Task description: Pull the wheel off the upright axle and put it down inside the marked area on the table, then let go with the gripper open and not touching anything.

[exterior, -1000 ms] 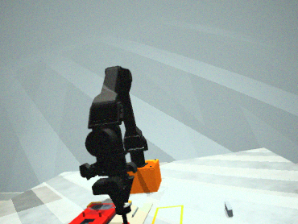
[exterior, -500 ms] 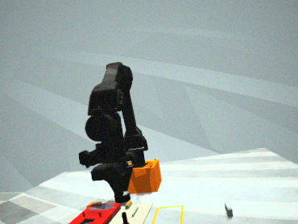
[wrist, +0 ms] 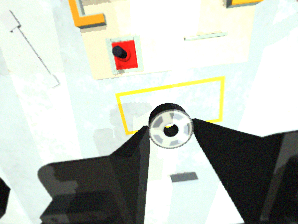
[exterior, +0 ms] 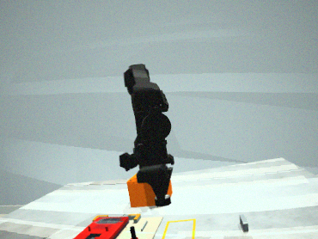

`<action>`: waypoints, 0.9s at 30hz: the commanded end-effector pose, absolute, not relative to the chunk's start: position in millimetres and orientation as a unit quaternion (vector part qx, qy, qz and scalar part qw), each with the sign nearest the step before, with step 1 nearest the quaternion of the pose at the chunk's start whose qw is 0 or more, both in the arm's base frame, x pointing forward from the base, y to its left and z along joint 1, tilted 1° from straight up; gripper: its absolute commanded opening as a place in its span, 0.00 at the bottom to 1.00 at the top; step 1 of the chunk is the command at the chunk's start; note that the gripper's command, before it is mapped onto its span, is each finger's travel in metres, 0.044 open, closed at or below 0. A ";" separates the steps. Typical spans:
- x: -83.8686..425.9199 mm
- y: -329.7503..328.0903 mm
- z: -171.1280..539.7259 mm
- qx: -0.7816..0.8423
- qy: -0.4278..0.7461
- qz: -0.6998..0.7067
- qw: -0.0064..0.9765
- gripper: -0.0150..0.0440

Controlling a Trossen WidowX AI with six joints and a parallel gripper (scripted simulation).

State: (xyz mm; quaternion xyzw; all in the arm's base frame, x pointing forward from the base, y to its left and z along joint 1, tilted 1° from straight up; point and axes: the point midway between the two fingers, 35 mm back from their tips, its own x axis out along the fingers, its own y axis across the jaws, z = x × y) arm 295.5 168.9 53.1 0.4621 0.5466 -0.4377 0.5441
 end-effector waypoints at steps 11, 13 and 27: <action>274.3 187.7 39.0 0.465 0.545 -0.438 0.543 0.25; 274.3 187.7 35.8 0.465 0.545 -0.438 0.543 0.25; 276.9 190.6 -34.7 0.465 0.545 -0.438 0.543 0.25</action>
